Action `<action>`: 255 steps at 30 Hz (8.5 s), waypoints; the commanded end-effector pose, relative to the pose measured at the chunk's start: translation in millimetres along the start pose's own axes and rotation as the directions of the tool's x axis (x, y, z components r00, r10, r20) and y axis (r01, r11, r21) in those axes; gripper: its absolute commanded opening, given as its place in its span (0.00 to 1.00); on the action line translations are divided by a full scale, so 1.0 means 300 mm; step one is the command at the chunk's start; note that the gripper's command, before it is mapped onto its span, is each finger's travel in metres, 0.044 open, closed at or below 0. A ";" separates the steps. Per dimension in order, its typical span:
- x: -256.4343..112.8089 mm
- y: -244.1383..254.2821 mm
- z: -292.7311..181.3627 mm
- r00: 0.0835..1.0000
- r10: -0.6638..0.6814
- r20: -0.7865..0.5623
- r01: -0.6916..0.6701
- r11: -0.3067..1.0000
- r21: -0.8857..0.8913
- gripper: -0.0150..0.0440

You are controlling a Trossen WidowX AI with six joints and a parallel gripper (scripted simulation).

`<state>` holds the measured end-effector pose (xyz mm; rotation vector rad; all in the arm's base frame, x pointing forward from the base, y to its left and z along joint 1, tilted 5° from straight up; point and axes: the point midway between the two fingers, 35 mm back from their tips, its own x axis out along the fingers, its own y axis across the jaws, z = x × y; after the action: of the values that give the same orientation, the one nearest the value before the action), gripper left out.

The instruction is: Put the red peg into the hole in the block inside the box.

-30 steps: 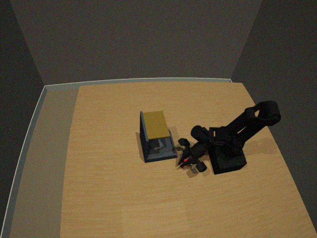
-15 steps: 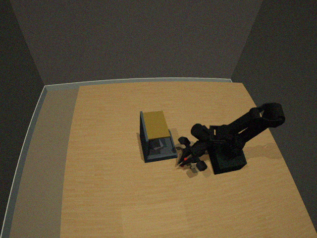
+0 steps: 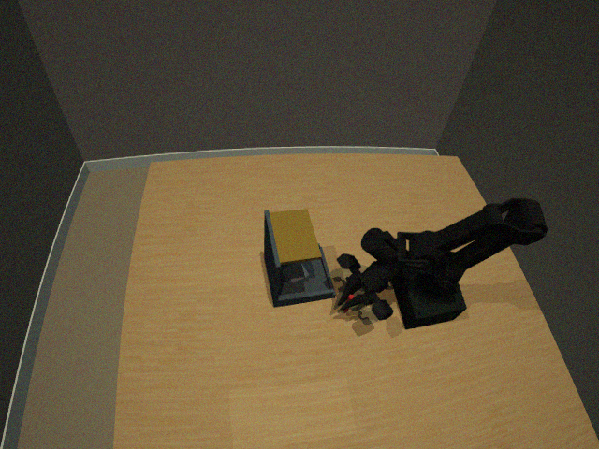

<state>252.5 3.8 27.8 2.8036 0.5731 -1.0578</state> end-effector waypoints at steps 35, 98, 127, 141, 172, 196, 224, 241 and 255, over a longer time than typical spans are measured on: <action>-0.053 0.144 -0.070 0.998 0.059 0.004 -0.059 0.997 0.052 0.25; -0.002 0.491 -0.111 0.984 0.175 0.011 -0.175 0.972 0.160 0.25; 0.032 0.505 -0.146 0.984 0.175 0.010 -0.175 0.972 0.160 0.25; 0.048 0.512 -0.163 0.984 0.175 0.009 -0.175 0.972 0.160 0.25; 0.082 0.526 -0.200 0.984 0.176 0.007 -0.175 0.972 0.159 0.25; 0.119 0.524 -0.169 0.984 0.175 0.007 -0.174 0.972 0.160 0.25; 0.171 0.530 -0.125 0.984 0.175 0.007 -0.174 0.972 0.160 0.25; 0.187 0.530 -0.110 0.984 0.175 0.007 -0.174 0.972 0.160 0.25; 0.189 0.530 -0.107 0.984 0.175 0.007 -0.174 0.972 0.160 0.25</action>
<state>374.6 -120.0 13.9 2.9296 0.2481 -1.0732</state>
